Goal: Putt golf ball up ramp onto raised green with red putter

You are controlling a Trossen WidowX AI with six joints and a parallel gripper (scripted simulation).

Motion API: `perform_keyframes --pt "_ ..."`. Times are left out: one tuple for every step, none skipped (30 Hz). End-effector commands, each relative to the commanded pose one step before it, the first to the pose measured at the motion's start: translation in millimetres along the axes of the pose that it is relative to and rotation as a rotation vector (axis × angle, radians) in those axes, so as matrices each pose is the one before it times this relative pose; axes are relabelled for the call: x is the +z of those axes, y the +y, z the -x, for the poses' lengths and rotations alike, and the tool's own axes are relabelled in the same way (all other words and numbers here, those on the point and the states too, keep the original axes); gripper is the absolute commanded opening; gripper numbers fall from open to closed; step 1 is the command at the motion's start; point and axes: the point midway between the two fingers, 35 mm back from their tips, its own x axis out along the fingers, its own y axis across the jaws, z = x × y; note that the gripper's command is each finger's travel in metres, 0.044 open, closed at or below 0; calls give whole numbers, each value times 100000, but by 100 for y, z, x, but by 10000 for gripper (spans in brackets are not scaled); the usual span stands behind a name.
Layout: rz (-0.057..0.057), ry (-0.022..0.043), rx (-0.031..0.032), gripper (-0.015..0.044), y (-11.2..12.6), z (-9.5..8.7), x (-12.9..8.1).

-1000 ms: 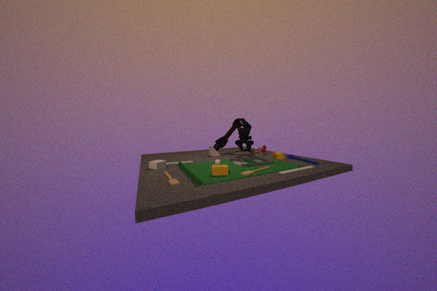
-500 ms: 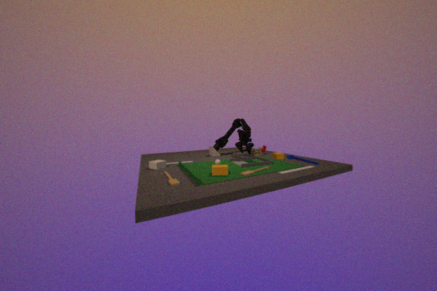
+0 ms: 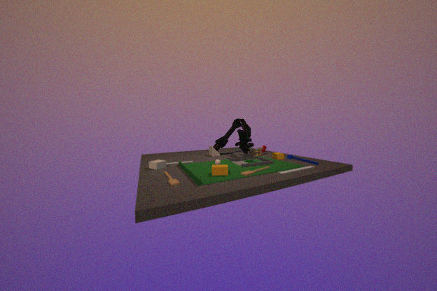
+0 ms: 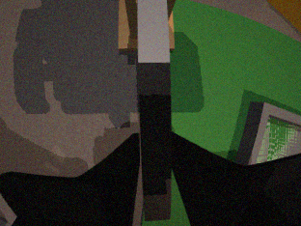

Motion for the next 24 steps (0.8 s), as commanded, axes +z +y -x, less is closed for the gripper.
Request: perform_keyframes --pt "151 4 74 33 12 5 -7" --pt "0 0 0 26 0 0 0" --pt "0 0 0 20 0 0 0" --pt "0 0 0 13 0 0 0" --pt "0 0 0 6 0 0 0" --pt "0 0 0 0 0 0 0" --pt "-65 89 -164 0 -17 93 16" --pt "-124 169 -313 0 -31 178 31" --pt "-186 251 -465 0 -44 265 46" --pt "-253 337 -622 0 -55 357 63" --pt "-303 397 -734 0 -60 423 77" --pt "-350 452 -834 0 -61 484 90" --pt "-380 481 -886 0 -56 518 100" --pt "-392 486 -896 0 -48 528 105" --pt "-397 483 -891 0 -39 528 108" --pt "-402 478 -884 0 -29 527 112" --pt "-406 473 -876 0 -20 525 115" --pt "-410 468 -868 0 -10 523 118" --pt "-414 462 -860 0 -1 520 122" --pt "-418 456 -852 0 8 518 126" --pt "-422 451 -845 0 18 515 129" --pt "-426 445 -838 0 27 512 133" --pt "-429 438 -831 0 36 509 137" --pt "-433 432 -824 0 45 505 141"
